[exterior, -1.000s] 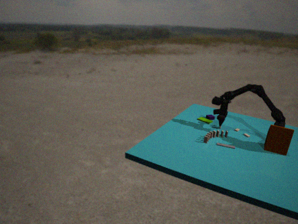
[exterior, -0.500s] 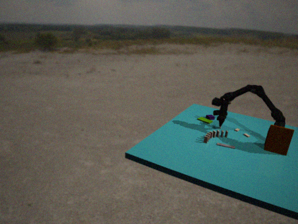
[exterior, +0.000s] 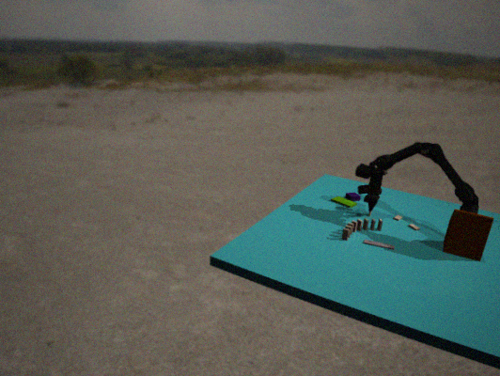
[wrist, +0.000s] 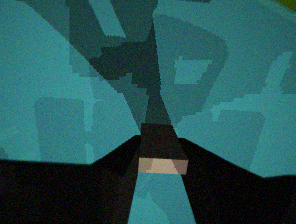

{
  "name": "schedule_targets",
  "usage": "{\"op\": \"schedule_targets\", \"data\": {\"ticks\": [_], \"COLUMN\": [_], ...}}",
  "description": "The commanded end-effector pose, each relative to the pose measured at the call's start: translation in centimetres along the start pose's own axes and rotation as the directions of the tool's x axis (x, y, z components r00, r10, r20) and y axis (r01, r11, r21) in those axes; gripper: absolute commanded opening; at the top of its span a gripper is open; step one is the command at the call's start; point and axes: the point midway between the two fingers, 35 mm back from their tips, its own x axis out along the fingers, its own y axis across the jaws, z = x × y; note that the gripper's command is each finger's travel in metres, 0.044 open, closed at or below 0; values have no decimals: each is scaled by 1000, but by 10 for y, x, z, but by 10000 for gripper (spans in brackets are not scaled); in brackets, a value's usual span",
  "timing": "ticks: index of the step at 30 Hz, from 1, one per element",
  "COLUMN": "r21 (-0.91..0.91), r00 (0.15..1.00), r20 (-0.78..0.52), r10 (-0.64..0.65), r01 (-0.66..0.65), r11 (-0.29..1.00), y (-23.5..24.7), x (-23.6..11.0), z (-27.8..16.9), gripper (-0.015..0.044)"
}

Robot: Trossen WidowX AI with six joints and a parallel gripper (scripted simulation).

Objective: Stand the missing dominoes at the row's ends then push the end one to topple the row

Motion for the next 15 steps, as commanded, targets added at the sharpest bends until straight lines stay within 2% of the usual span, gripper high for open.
{"op": "schedule_targets", "data": {"ticks": [1, 4, 8, 13, 15], "r21": [1, 3, 5, -1, -48], "r00": [1000, 1000, 1000, 1000, 1000], "r20": [5, 5, 5, 5, 5], "r10": [4, 7, 5, 6, 10], "r01": [-4, -7, -5, -6, -9], "r11": [1000, 1000, 1000, 1000, 999], "y": [1, 1, 0, 2, 17], "x": [-27, -85, -132, -134, -136], "z": [5, 7, 1, 0, -6], "gripper": [107, 107, 107, 107, 107]}}
